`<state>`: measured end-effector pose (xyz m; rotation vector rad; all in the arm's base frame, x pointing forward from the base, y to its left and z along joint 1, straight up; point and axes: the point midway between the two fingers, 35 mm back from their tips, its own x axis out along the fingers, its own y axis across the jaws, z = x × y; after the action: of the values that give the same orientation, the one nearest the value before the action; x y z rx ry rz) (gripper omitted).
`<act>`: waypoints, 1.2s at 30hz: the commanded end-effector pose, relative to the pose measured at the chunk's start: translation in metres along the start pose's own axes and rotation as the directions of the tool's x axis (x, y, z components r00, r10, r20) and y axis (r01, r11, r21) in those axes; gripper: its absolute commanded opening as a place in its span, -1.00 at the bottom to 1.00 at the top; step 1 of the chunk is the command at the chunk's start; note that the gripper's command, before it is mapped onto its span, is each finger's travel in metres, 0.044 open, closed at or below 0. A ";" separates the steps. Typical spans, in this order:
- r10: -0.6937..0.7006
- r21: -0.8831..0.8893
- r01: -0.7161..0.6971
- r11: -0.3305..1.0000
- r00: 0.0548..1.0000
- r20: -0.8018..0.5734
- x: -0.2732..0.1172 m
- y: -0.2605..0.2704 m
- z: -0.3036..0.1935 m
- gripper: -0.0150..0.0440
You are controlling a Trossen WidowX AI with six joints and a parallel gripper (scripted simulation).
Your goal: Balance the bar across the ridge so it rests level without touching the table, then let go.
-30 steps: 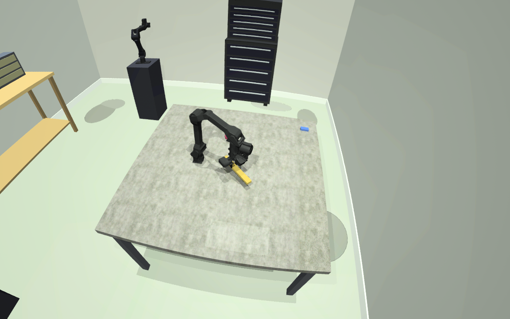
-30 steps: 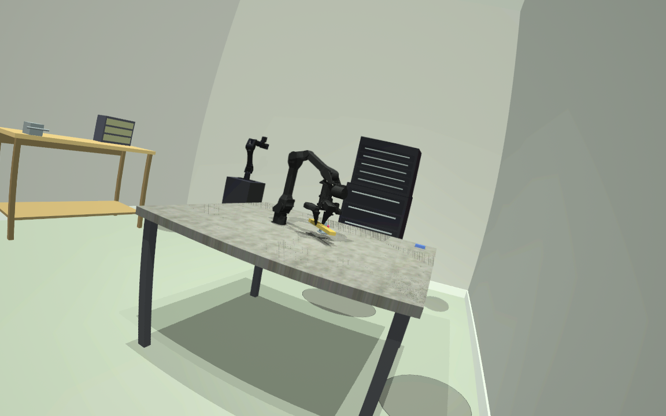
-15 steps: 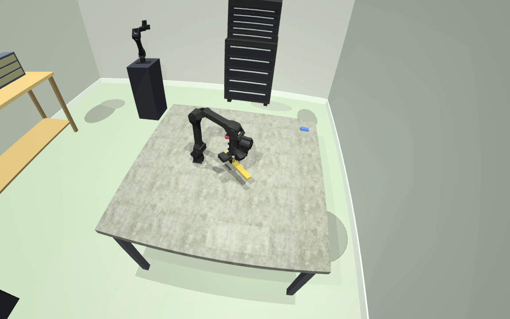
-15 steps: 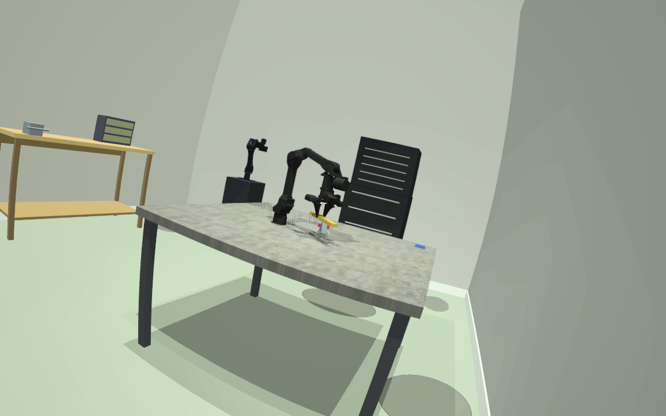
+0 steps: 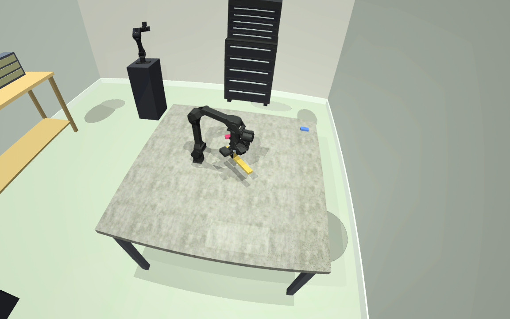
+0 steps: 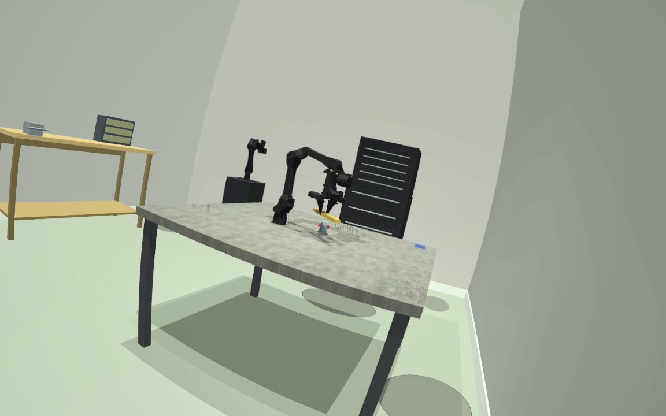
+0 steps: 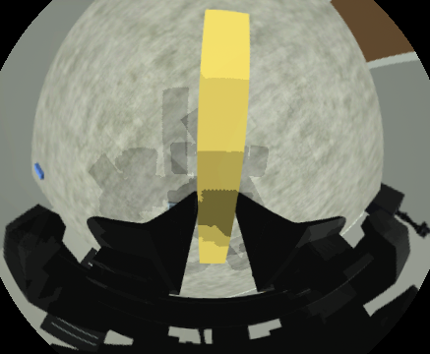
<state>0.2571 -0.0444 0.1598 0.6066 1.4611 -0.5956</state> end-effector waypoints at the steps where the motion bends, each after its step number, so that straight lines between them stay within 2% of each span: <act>1: 0.001 0.005 -0.001 1.000 1.000 0.002 -0.001 0.009 -0.009 -0.49; 36: 0.008 0.041 -0.008 0.999 1.000 -0.010 -0.003 0.075 -0.129 -0.49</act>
<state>0.2225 0.0924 0.1603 0.6439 1.4622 -0.6161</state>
